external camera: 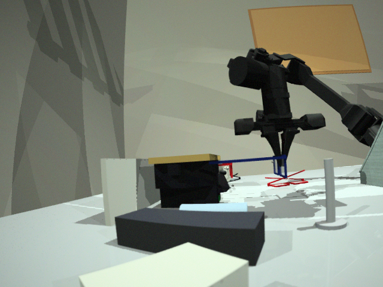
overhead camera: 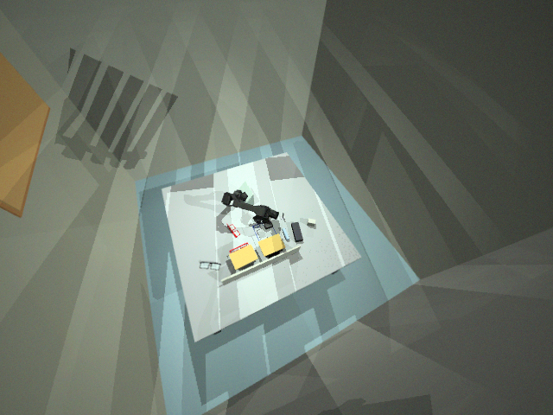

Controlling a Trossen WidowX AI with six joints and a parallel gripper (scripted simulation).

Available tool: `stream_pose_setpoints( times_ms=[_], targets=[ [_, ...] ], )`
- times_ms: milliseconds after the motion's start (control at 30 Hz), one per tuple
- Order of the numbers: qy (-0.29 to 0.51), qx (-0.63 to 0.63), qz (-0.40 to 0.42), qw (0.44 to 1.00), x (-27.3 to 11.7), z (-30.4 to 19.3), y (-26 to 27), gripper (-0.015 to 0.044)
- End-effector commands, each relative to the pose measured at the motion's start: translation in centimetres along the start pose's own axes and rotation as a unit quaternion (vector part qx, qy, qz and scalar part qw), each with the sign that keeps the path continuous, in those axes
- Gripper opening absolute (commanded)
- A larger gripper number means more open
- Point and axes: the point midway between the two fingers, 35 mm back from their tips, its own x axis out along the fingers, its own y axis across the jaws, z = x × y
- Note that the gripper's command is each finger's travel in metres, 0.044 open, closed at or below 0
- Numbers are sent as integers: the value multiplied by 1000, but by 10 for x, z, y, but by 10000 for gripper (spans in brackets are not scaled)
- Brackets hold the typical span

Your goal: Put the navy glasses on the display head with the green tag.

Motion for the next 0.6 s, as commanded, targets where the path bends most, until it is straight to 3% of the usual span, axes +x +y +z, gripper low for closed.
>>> stream_pose_setpoints(
  times_ms=[0,567],
  targets=[
    [-4,-3,-1,1000,2,0,6,0],
    [-4,-2,-1,1000,2,0,33,0]
  ],
)
